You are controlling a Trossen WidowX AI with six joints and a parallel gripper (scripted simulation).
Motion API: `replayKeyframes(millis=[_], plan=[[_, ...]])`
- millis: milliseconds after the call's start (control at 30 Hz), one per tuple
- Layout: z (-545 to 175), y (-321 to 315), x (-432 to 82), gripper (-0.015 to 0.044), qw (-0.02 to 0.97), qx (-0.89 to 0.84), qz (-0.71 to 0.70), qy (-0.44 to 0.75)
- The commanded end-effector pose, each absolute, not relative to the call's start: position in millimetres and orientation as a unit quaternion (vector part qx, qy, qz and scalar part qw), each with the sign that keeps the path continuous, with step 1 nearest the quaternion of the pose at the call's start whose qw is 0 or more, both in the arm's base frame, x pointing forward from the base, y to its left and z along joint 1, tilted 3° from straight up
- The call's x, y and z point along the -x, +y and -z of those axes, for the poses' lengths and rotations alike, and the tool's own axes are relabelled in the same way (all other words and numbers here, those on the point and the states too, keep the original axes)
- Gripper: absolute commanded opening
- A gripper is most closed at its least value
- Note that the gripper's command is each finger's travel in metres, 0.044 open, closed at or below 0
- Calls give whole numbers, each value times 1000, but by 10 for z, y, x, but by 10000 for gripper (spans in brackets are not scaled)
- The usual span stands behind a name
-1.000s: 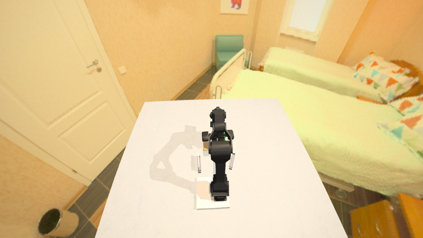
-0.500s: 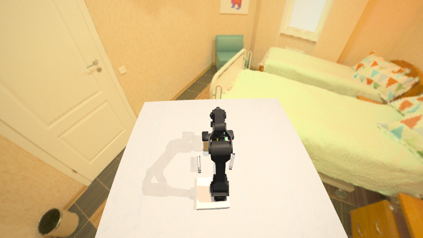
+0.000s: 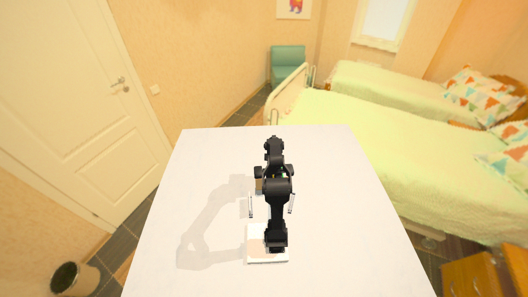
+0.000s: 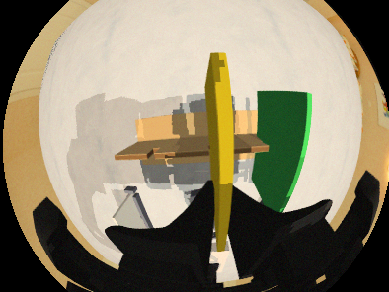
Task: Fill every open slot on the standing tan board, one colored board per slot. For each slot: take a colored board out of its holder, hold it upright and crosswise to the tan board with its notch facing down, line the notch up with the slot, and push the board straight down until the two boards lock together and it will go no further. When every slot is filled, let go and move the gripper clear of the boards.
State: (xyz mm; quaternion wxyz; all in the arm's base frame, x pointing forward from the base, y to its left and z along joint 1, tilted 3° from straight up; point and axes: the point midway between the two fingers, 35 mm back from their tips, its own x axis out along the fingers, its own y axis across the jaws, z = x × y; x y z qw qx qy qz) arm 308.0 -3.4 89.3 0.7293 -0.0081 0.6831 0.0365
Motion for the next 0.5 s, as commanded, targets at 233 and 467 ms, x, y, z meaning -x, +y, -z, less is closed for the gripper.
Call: replayKeyframes(millis=[233,467], plan=[[-866,-22,-3062,0,726,6,-33,687],[-866,-25,-3054,0,726,1,-28,687]])
